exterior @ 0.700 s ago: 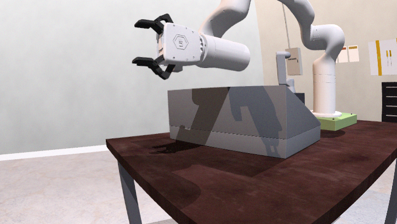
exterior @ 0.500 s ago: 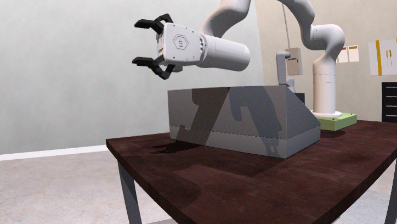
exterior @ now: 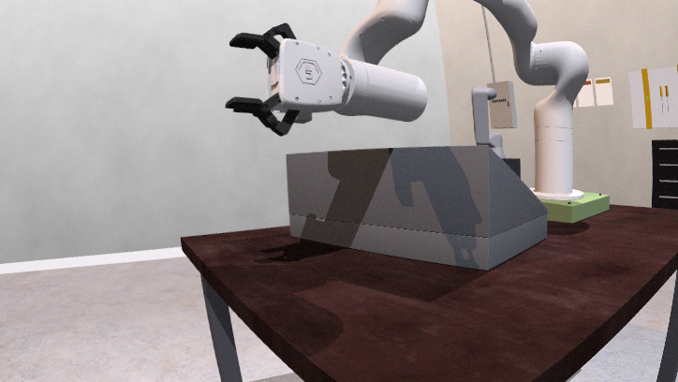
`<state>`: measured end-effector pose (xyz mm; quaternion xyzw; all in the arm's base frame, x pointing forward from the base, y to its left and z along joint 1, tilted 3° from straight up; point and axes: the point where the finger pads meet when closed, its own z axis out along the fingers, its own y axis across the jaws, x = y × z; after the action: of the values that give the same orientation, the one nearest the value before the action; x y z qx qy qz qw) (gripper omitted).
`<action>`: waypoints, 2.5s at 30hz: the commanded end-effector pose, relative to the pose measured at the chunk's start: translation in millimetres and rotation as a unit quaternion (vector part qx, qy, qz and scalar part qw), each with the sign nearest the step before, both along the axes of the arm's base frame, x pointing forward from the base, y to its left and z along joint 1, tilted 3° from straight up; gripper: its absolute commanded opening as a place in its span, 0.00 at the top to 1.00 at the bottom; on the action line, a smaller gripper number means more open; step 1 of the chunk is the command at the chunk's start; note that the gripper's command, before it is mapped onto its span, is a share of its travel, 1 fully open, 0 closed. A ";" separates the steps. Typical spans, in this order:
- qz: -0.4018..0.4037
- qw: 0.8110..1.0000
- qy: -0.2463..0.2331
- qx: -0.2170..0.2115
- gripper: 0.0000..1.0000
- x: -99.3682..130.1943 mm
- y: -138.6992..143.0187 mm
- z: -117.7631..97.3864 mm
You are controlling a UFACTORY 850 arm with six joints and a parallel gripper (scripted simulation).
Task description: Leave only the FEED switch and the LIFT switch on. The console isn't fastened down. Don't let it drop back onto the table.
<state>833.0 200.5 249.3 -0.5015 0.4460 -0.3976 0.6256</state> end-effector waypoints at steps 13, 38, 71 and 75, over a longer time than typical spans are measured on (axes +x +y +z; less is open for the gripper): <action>0.000 1.000 -0.001 0.000 0.00 0.5 0.1 1.7; 0.209 0.885 0.138 -0.394 0.00 -239.8 61.9 24.5; 0.397 0.535 0.142 -0.732 0.00 -539.9 -62.8 -45.4; 0.397 0.535 0.142 -0.732 0.23 -539.9 -62.8 -45.4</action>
<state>292.9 137.6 203.4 -0.9600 -0.1626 -0.2192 0.0622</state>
